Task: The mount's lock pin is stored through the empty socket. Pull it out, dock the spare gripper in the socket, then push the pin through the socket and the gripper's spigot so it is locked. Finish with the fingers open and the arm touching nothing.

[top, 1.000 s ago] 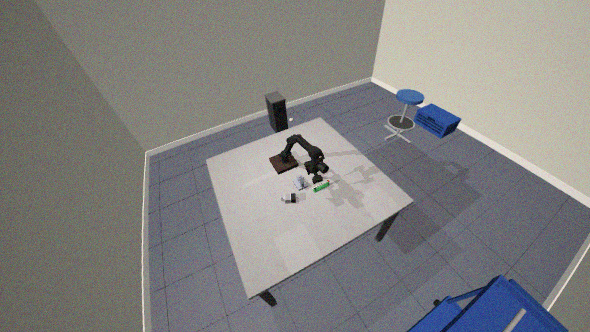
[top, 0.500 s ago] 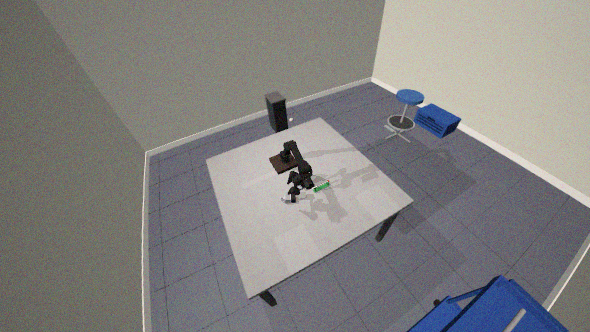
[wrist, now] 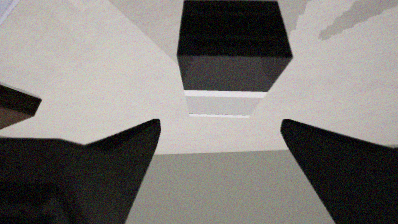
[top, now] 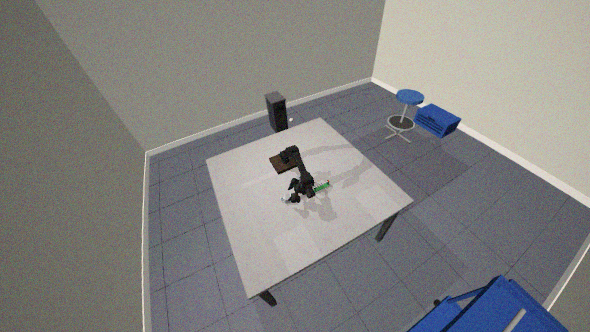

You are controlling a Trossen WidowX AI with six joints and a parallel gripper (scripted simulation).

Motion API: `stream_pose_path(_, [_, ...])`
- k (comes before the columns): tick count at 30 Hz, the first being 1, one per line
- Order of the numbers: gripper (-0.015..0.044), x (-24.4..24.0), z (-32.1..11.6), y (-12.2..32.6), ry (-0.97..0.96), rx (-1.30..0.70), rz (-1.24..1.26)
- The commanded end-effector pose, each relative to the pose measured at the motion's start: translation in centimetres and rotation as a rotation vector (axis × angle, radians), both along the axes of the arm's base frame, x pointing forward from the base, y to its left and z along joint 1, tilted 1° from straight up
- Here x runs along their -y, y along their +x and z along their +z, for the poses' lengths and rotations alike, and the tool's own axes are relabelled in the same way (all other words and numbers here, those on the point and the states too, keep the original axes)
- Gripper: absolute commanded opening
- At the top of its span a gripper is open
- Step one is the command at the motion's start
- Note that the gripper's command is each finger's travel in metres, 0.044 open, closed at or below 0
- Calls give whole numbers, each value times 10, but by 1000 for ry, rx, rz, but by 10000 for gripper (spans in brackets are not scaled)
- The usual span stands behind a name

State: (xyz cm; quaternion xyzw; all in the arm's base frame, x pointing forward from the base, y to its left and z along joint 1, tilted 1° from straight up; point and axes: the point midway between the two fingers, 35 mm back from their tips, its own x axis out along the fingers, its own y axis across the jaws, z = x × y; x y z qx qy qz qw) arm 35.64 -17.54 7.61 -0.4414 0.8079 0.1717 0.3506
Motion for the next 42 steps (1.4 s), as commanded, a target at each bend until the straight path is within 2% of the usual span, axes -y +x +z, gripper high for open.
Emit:
stream_pose_path(1, [440,1,1,2,-14,19,-2])
stream_pose_path(37, [440,1,-56,4,-14,19,-2])
stream_pose_path(42, [309,1,-56,4,-14,19,-2])
